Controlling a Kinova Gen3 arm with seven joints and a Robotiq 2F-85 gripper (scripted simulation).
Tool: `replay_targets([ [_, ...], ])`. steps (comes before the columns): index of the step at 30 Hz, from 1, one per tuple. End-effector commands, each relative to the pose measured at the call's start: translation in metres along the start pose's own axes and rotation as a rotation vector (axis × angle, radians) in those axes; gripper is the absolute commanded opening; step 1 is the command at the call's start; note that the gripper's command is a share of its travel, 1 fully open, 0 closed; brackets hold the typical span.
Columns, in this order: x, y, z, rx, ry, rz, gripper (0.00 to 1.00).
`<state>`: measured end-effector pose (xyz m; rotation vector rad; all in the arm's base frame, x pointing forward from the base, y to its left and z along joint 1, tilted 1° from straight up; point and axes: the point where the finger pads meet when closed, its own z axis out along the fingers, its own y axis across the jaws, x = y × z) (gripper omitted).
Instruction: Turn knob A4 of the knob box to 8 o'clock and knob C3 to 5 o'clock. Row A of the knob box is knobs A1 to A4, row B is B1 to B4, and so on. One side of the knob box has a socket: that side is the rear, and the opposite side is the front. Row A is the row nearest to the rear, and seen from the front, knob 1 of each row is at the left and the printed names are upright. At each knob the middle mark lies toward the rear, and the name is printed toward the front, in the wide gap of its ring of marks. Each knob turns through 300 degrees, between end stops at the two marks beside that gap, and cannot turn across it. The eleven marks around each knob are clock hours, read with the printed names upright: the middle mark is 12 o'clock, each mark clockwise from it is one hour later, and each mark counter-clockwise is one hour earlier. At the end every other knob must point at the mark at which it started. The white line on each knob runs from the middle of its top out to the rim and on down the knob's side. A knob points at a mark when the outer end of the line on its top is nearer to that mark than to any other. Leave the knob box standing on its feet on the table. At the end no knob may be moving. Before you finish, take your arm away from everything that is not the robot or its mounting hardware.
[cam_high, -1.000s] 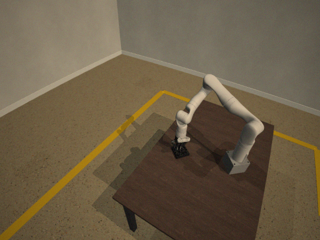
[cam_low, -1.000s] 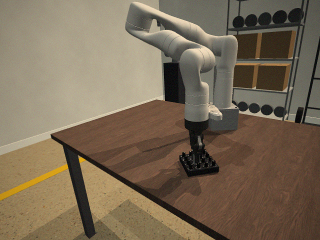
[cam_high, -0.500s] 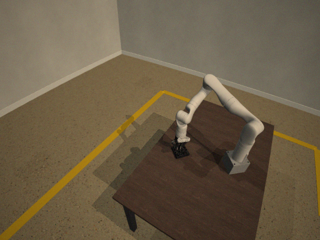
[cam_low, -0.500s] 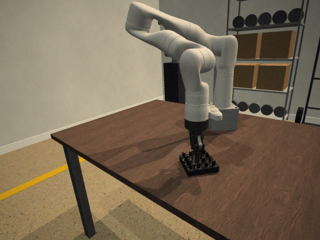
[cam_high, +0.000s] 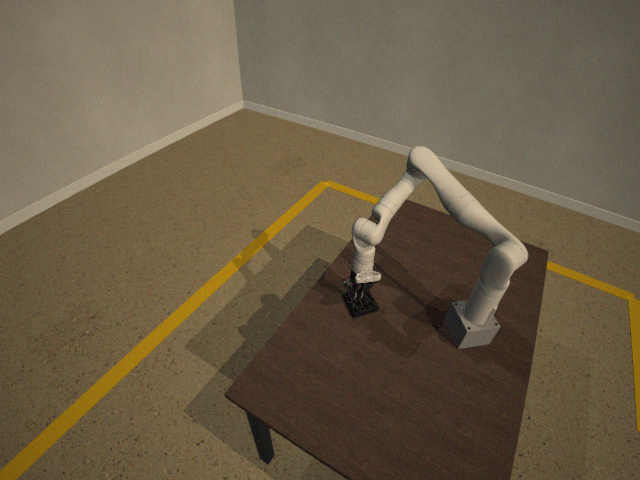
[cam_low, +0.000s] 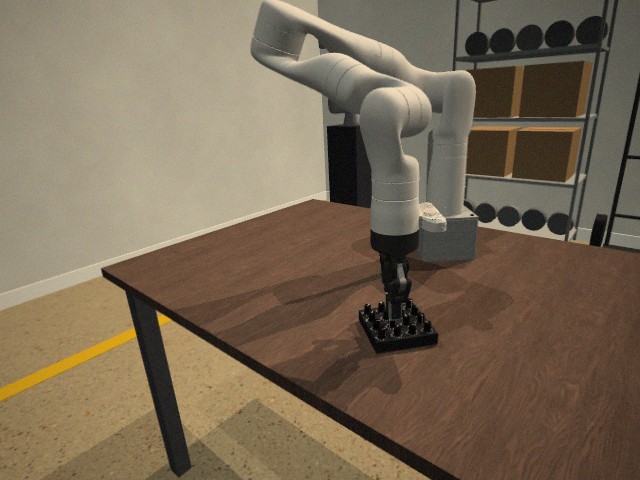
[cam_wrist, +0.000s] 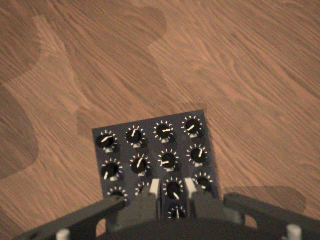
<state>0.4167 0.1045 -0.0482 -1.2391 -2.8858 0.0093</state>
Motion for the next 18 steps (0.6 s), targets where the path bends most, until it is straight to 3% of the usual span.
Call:
replay_targets([
  [1, -0.004, 0.002, -0.01, -0.006, -0.009, 0.002, 0.19],
  [5, -0.003, 0.002, -0.02, -0.006, -0.009, 0.002, 0.19],
  [18, -0.003, 0.002, -0.026, -0.006, -0.009, 0.002, 0.19],
])
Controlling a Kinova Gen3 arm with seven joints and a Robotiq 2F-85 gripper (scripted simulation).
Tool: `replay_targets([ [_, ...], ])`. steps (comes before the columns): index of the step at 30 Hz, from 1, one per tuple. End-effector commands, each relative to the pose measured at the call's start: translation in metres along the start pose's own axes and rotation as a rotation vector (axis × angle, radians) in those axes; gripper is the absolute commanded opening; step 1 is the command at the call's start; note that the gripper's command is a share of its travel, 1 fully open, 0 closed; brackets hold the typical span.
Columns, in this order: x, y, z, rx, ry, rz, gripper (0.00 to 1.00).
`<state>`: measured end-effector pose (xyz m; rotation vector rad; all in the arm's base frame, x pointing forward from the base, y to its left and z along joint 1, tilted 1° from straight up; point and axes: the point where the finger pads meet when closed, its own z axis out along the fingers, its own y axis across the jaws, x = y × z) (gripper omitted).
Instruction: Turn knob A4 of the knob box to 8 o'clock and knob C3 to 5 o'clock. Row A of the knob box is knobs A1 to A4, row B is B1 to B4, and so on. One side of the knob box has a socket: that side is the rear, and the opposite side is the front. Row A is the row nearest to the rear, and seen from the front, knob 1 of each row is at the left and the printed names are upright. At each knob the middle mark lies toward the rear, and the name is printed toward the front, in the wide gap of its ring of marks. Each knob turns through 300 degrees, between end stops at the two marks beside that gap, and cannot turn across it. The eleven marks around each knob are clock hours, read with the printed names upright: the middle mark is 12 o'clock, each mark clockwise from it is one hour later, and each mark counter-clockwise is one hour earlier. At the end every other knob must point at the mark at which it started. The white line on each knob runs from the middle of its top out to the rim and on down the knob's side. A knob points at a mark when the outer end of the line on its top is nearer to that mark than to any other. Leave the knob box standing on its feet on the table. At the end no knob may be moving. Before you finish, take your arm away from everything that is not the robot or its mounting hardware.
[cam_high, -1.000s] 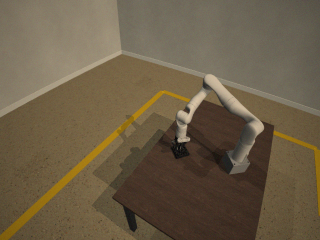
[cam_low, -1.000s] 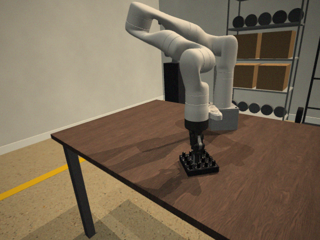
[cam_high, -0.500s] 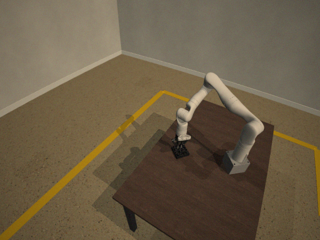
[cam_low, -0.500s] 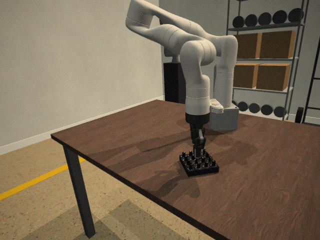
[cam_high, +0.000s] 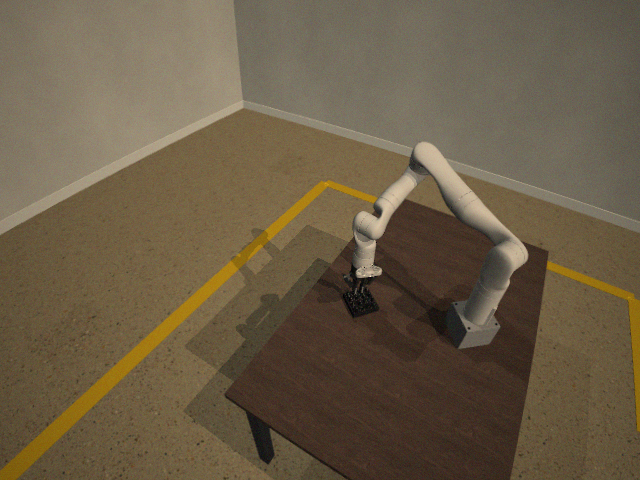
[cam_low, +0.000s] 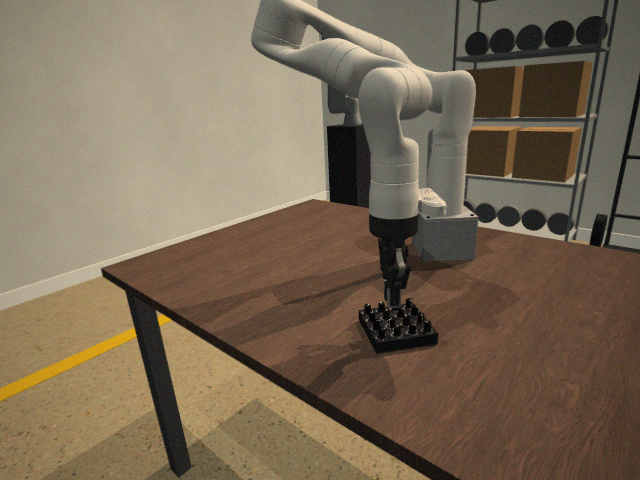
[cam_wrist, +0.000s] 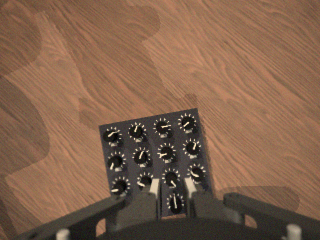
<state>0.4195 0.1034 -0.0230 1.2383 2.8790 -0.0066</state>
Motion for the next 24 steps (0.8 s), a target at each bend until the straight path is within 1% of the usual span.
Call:
replay_targets([
  [1, -0.001, 0.0, -0.001, -0.001, -0.002, 0.0, 0.19],
  [7, -0.001, 0.0, -0.001, -0.001, -0.002, 0.0, 0.19],
  [8, -0.001, 0.0, -0.001, -0.001, -0.002, 0.0, 1.0],
  [11, -0.001, 0.0, -0.003, -0.001, -0.002, 0.0, 1.0],
  [14, -0.001, 0.0, -0.01, -0.001, -0.002, 0.0, 1.0],
  [17, -0.001, 0.0, -0.024, -0.001, -0.002, 0.0, 1.0],
  [21, -0.001, 0.0, -0.049, -0.001, -0.002, 0.0, 1.0],
  [23, -0.001, 0.0, -0.049, -0.001, -0.002, 0.0, 1.0],
  [24, -0.001, 0.0, -0.056, -0.001, -0.002, 0.0, 1.0],
])
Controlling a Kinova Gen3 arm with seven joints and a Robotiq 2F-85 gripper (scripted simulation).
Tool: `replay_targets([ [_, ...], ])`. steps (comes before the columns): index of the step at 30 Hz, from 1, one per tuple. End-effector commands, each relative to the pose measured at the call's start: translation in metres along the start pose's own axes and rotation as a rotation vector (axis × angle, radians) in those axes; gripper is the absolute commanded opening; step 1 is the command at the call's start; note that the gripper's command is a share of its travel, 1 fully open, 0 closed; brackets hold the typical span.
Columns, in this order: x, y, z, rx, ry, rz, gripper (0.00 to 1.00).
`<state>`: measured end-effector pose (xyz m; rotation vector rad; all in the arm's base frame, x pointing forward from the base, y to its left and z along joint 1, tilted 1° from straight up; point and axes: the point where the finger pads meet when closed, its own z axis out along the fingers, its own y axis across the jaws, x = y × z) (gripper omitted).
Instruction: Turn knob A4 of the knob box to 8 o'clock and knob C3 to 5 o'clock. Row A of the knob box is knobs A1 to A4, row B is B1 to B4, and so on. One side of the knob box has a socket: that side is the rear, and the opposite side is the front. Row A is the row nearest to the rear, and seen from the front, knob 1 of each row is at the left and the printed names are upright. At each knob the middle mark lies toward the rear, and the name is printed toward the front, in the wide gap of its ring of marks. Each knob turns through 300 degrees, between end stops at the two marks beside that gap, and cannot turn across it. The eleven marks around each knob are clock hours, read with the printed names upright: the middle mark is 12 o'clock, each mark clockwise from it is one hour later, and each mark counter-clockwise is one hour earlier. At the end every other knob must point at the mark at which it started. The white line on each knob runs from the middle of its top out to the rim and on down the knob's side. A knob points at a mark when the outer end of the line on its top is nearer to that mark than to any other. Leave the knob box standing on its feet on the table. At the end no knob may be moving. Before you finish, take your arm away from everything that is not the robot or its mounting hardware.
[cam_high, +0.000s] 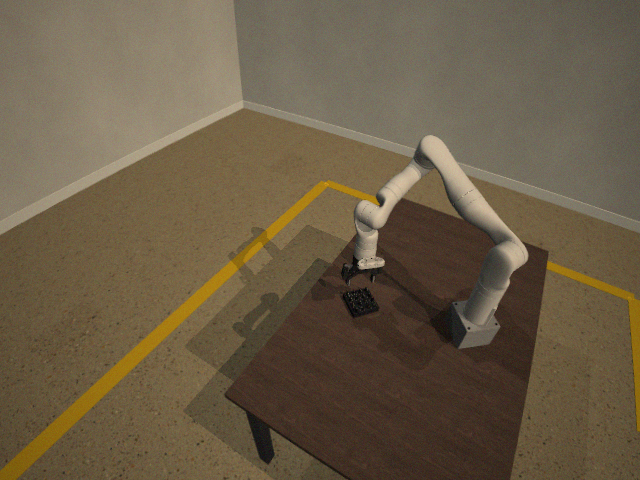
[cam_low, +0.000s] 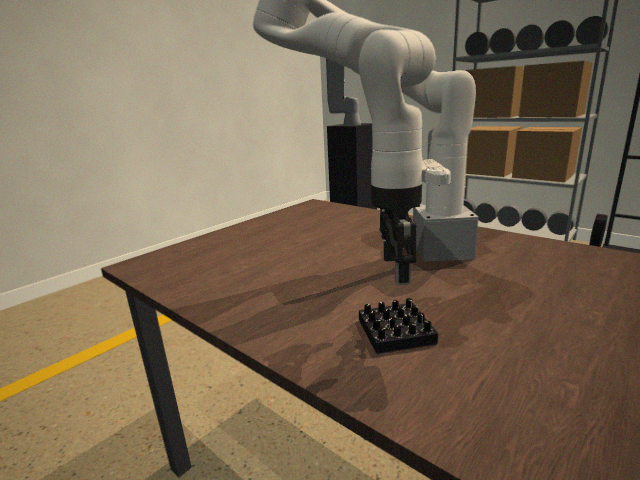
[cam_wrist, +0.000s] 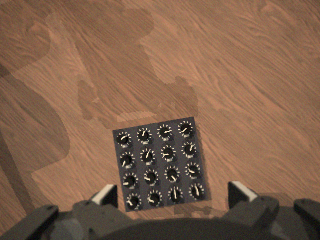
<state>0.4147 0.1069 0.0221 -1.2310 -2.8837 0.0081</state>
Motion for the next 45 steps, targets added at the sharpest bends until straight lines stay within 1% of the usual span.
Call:
replay_targets([
  [1, -0.006, 0.001, -0.018, -0.008, -0.014, 0.006, 1.0],
  [7, -0.005, 0.001, -0.054, -0.008, -0.014, 0.006, 1.0],
  [9, -0.005, 0.001, -0.062, -0.008, -0.014, 0.006, 1.0],
  [12, -0.005, 0.001, -0.068, -0.008, -0.014, 0.006, 1.0],
  [45, -0.005, 0.001, -0.069, -0.008, -0.014, 0.006, 1.0],
])
